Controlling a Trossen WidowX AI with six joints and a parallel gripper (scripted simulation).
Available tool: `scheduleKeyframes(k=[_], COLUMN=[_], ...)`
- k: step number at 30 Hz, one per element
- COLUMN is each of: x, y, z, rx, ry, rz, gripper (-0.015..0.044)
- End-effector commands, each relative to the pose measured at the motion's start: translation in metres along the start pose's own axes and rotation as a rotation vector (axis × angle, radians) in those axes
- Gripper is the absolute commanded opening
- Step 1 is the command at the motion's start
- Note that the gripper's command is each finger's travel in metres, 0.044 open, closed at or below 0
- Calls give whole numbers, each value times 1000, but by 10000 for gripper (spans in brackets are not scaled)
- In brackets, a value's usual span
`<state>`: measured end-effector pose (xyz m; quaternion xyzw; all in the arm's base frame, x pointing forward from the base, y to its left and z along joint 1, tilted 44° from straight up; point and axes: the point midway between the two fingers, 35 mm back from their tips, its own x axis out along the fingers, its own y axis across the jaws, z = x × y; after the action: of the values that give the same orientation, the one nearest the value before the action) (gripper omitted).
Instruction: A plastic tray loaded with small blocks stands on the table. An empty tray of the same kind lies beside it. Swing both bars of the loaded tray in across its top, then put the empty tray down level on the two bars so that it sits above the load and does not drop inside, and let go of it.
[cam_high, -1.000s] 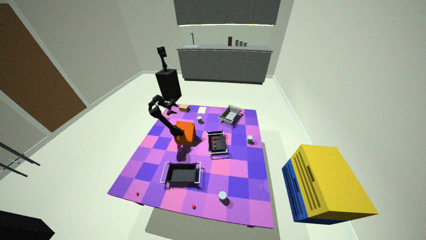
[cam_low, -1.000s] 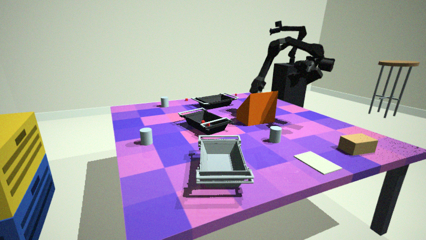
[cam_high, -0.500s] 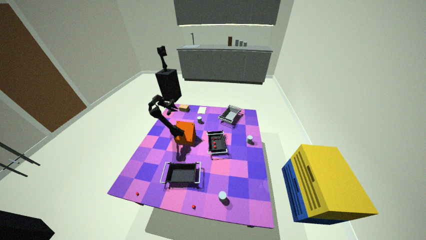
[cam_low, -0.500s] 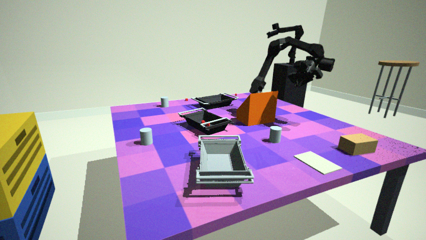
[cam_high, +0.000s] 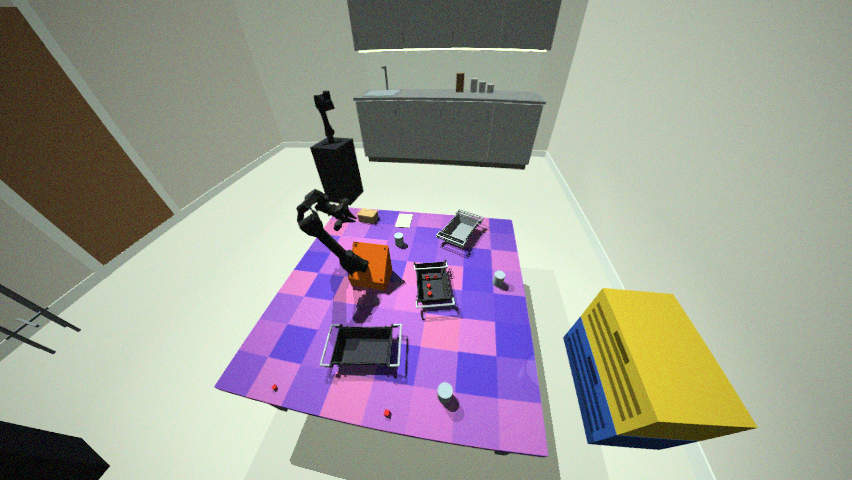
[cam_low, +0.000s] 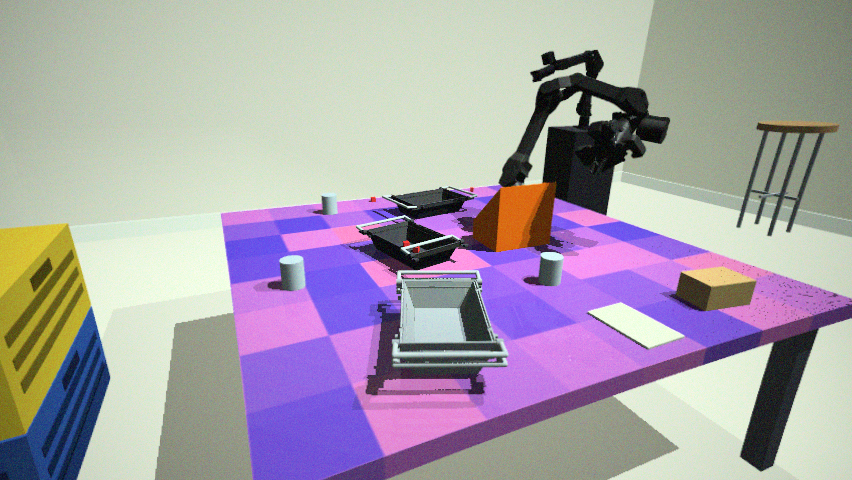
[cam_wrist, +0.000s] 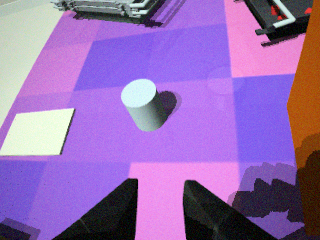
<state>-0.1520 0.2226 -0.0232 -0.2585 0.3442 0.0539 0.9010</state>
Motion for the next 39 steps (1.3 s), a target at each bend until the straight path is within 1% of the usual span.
scheduleKeyframes(k=[1, 13, 16, 22, 27, 31, 34, 39], x=[0, 0, 6, 40, 79, 114, 136, 185], y=[0, 0, 3, 27, 30, 20, 10, -23], z=[0, 0, 5, 71, 131, 177, 202, 250], rx=[0, 0, -3, 310, 568, 768, 892, 1160], ry=[0, 0, 49, 162, 225, 259, 272, 290], rz=[0, 0, -9, -92, -170, -238, -283, -387], gripper=[86, 86, 86, 86, 86, 86, 86, 86])
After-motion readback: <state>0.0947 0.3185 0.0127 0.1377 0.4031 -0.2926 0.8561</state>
